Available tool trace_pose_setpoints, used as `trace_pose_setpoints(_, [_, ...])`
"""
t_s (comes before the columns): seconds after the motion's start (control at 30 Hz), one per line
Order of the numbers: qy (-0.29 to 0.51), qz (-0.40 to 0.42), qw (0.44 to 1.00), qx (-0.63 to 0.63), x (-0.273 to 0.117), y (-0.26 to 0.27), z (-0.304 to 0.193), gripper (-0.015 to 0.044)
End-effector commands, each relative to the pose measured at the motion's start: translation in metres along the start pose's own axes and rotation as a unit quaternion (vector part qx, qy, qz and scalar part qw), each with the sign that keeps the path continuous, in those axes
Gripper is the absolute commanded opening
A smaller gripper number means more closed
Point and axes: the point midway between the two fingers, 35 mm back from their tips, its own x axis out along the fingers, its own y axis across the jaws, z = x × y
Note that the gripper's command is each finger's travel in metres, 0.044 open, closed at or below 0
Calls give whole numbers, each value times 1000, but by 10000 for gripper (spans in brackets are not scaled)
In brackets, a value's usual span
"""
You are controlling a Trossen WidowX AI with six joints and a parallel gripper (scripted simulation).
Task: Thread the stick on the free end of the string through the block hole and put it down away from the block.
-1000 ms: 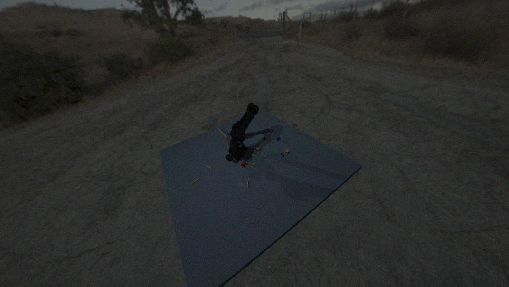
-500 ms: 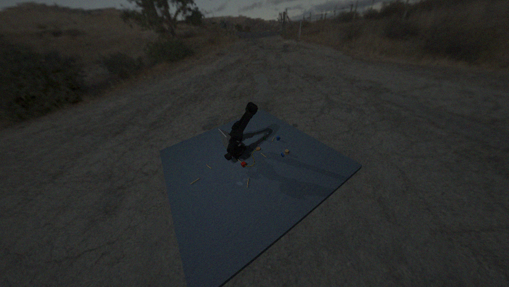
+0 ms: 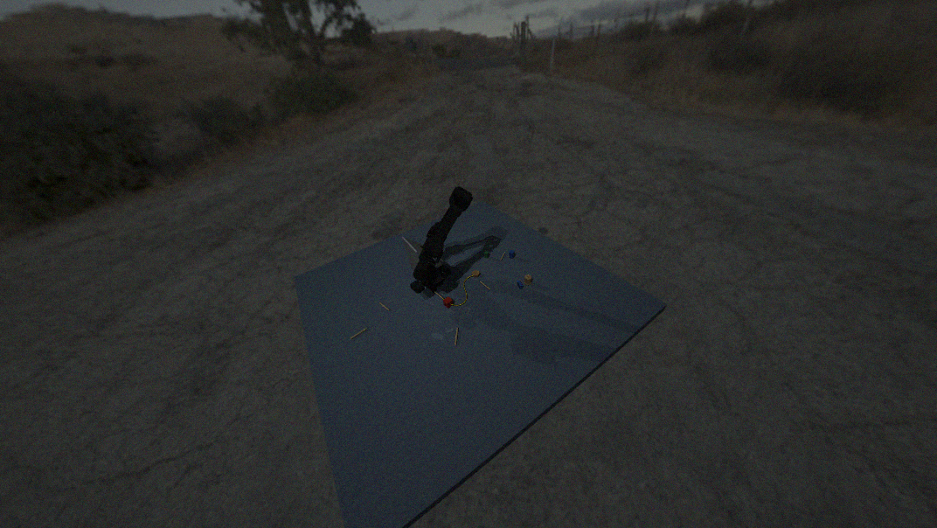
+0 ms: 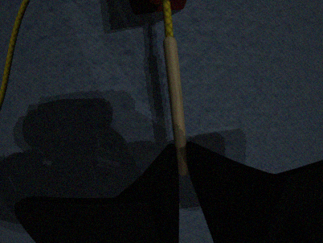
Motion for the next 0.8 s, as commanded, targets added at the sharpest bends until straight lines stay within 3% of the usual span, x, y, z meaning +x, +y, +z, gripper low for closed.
trace_pose_setpoints(0.0, [5,1,1000,-3,2,-1,-6,0])
trace_pose_setpoints(0.77, [5,8,999,-31,11,-12,-30,0])
